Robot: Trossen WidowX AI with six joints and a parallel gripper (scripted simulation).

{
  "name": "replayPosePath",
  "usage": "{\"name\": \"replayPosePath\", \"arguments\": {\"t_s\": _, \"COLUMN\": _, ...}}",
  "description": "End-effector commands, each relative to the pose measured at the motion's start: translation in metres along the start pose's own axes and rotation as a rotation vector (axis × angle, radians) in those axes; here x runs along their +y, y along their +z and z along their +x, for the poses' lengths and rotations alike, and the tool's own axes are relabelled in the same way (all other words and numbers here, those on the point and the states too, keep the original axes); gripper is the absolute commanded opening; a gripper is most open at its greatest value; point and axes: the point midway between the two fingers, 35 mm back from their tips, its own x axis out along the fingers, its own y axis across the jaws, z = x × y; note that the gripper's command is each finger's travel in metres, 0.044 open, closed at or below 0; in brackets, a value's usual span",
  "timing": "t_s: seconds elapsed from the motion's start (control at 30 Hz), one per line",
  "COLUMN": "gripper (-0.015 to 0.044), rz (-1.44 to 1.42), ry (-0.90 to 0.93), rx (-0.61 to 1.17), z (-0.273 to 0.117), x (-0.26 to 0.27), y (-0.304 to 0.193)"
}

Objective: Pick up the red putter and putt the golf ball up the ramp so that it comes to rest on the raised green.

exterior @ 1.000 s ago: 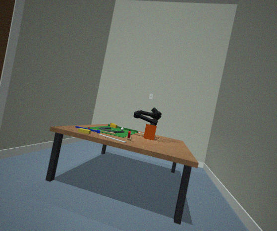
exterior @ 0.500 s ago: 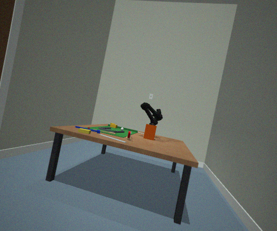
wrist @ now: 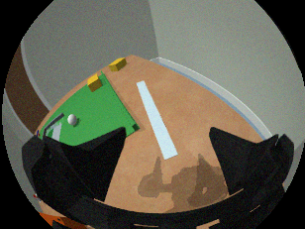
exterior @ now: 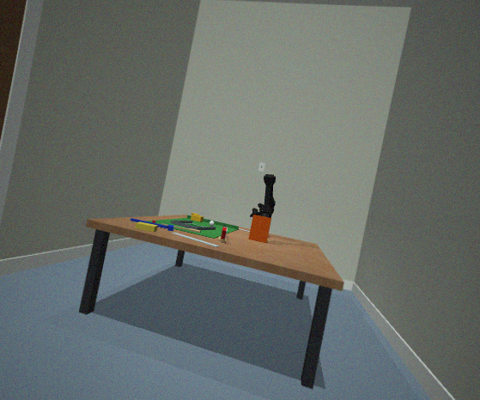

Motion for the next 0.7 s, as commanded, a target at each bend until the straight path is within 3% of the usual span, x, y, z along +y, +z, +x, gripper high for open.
{"name": "replayPosePath", "arguments": {"t_s": 0.0, "gripper": 0.0440, "rz": 0.062, "ry": 0.128, "rx": 0.057, "z": 0.038, "x": 0.030, "y": -0.014}}
{"name": "replayPosePath", "arguments": {"t_s": 0.37, "gripper": 0.0440, "rz": 0.054, "ry": 0.555, "rx": 0.290, "z": 0.104, "x": 0.181, "y": -0.045}}
{"name": "replayPosePath", "arguments": {"t_s": 0.67, "gripper": 0.0440, "rz": -0.126, "ry": 0.910, "rx": 0.502, "z": 0.079, "x": 0.323, "y": -0.068}}
